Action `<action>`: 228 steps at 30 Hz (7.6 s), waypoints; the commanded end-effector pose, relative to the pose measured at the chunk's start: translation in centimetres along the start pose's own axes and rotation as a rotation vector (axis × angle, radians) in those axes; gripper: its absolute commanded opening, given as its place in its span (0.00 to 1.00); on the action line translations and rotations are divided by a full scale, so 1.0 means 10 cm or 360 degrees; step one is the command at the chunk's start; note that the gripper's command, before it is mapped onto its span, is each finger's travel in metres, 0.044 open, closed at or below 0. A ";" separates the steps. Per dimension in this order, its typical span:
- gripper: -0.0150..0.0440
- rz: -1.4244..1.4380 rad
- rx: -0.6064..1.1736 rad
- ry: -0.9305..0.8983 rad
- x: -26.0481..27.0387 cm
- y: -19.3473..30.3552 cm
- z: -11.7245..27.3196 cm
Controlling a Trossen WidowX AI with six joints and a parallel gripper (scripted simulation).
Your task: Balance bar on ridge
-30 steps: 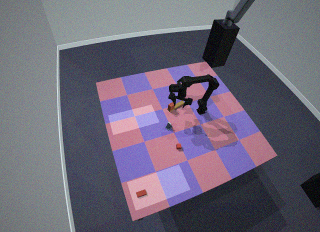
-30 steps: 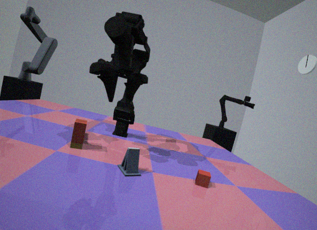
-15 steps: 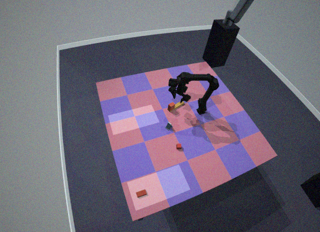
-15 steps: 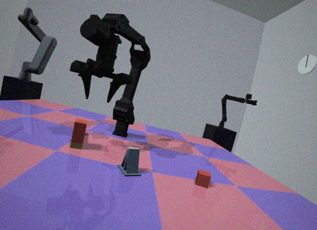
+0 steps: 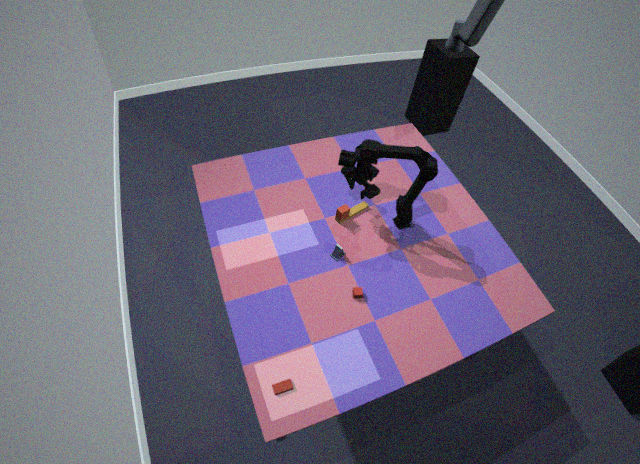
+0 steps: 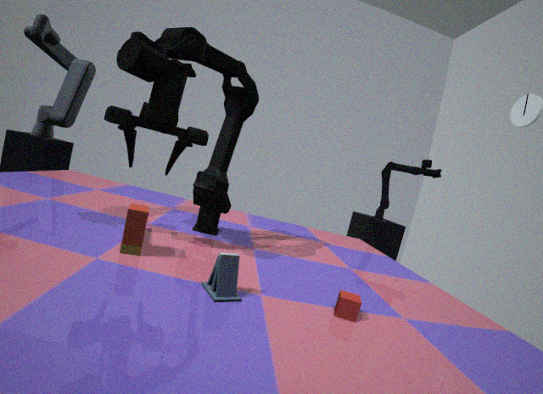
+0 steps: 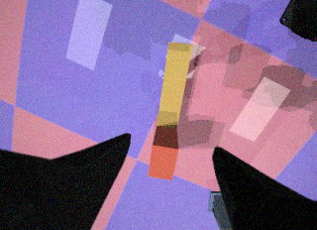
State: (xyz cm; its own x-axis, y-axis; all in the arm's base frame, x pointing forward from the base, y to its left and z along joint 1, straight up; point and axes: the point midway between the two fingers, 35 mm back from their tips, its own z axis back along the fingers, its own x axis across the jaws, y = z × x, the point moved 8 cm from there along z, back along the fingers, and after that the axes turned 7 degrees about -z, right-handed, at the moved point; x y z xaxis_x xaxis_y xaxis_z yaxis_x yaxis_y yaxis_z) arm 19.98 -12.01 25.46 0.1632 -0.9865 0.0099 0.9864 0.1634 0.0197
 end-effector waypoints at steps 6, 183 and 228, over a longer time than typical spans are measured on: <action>0.79 -0.0018 -0.0006 -0.0006 0.04 0.03 -0.40; 0.25 0.0267 0.0013 0.0014 -1.48 1.48 -0.27; 0.25 0.0268 0.0013 0.0014 -1.47 1.47 -0.59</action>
State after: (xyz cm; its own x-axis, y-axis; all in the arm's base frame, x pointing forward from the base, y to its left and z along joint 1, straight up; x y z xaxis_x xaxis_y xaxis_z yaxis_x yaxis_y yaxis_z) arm 32.18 4.86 19.71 0.3279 -0.9447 0.0041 0.9444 0.3279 0.0230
